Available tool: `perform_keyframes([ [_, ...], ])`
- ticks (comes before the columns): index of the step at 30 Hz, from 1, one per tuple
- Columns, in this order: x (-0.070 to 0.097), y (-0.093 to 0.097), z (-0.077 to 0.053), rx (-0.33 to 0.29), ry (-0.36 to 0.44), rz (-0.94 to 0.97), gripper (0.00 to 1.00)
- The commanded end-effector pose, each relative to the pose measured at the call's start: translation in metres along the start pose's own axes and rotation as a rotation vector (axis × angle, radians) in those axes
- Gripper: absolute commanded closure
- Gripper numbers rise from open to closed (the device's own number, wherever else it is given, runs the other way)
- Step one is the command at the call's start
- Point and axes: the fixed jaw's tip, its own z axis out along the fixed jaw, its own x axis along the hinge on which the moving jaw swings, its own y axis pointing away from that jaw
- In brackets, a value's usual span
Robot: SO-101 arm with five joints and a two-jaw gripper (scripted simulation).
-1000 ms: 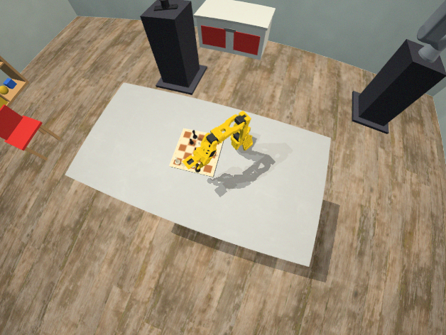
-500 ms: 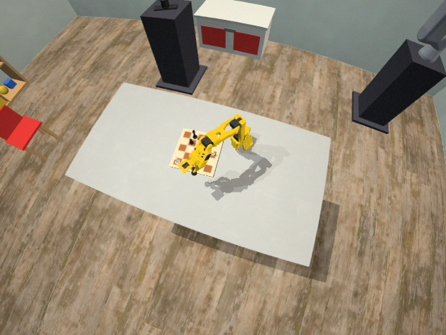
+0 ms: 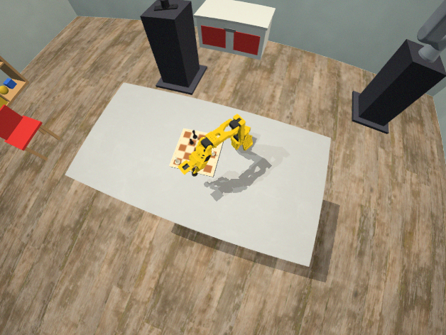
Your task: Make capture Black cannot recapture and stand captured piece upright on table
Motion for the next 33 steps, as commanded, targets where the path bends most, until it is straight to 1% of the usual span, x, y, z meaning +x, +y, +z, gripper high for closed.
perform_keyframes([
  [1,-0.0022,0.0019,0.0019,-0.004,-0.005,-0.006,1.0],
  [24,-0.0047,0.0019,0.0028,-0.004,-0.005,-0.006,1.0],
  [33,-0.0006,0.002,0.01,-0.004,-0.005,-0.006,1.0],
])
